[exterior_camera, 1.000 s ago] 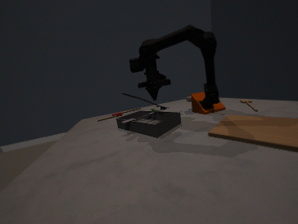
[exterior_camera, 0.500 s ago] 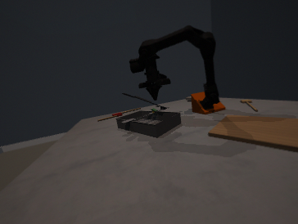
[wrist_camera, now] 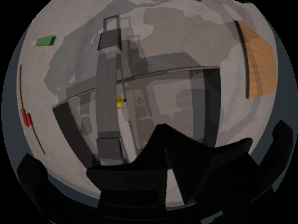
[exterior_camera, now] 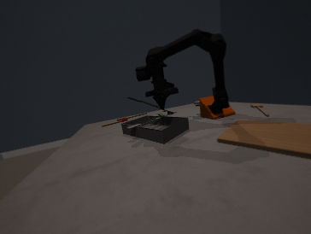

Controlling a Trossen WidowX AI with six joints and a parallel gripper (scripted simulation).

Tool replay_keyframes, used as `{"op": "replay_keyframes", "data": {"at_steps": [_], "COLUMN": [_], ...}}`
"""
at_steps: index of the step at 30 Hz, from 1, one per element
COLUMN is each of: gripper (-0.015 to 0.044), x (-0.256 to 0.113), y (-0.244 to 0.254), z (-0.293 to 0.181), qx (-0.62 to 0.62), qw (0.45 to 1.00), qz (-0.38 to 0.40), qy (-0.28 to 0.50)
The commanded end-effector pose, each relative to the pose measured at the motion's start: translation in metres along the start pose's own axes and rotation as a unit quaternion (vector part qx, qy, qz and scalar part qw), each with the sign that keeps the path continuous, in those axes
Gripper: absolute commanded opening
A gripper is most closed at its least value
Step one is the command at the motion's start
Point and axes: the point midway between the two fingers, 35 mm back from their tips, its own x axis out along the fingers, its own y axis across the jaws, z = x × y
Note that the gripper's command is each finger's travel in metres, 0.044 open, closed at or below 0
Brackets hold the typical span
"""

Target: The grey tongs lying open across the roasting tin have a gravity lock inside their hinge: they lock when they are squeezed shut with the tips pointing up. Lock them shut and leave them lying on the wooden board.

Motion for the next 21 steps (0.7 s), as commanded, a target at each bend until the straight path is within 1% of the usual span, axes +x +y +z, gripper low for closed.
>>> {"op": "replay_keyframes", "data": {"at_steps": [1, 16, 21], "gripper": [-0.0150, -0.0150, -0.0150], "x": [0.007, 0.031, 0.032], "y": [-0.001, -0.002, -0.002], "z": [-0.001, 0.000, 0.000], "qx": [0.002, 0.002, 0.002], "qw": [1.000, 1.000, 1.000], "qz": [-0.001, -0.002, -0.002], "qy": [0.003, 0.003, 0.003]}}
